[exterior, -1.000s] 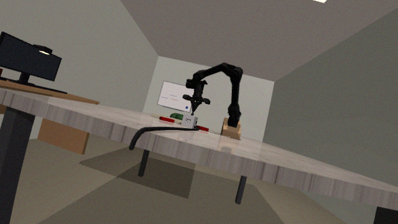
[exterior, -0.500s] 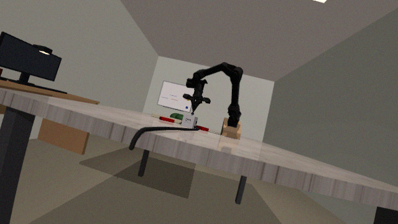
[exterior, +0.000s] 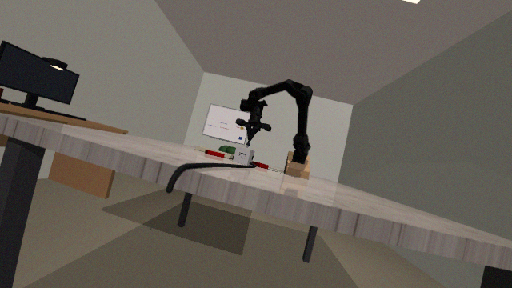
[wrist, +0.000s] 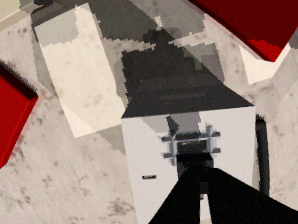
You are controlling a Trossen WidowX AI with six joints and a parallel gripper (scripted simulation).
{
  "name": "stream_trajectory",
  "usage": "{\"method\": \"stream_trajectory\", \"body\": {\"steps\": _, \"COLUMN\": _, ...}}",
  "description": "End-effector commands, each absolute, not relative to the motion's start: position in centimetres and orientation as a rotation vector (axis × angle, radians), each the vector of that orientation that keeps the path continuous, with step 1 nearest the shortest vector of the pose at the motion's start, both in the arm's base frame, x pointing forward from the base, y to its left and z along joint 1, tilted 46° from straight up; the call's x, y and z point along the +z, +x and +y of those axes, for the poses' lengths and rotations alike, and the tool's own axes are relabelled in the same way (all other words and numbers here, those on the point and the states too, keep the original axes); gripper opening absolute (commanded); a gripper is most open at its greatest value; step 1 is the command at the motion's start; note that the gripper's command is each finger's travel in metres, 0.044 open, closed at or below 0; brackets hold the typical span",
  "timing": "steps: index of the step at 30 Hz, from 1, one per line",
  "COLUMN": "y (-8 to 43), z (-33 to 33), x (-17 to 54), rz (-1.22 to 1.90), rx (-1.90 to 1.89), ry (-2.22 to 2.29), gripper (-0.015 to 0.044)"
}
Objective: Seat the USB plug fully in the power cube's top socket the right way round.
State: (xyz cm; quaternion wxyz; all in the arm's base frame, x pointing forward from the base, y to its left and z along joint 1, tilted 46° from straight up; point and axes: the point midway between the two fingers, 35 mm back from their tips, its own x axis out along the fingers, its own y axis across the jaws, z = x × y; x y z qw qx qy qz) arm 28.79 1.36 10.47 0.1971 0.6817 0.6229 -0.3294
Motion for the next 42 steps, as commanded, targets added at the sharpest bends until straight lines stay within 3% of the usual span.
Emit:
{"method": "stream_trajectory", "body": {"steps": 1, "y": 28.8, "z": 1.12, "x": 10.66, "rz": 1.744, "rx": -0.921, "ry": 1.902, "gripper": 0.0}}
{"method": "stream_trajectory", "body": {"steps": 21, "y": 28.79, "z": 0.4, "x": 11.37, "rz": 1.746, "rx": -0.906, "ry": 1.896, "gripper": 0.0}}
{"method": "stream_trajectory", "body": {"steps": 42, "y": 28.79, "z": 0.48, "x": 11.3, "rz": 1.764, "rx": -0.392, "ry": 1.552, "gripper": 0.0}}
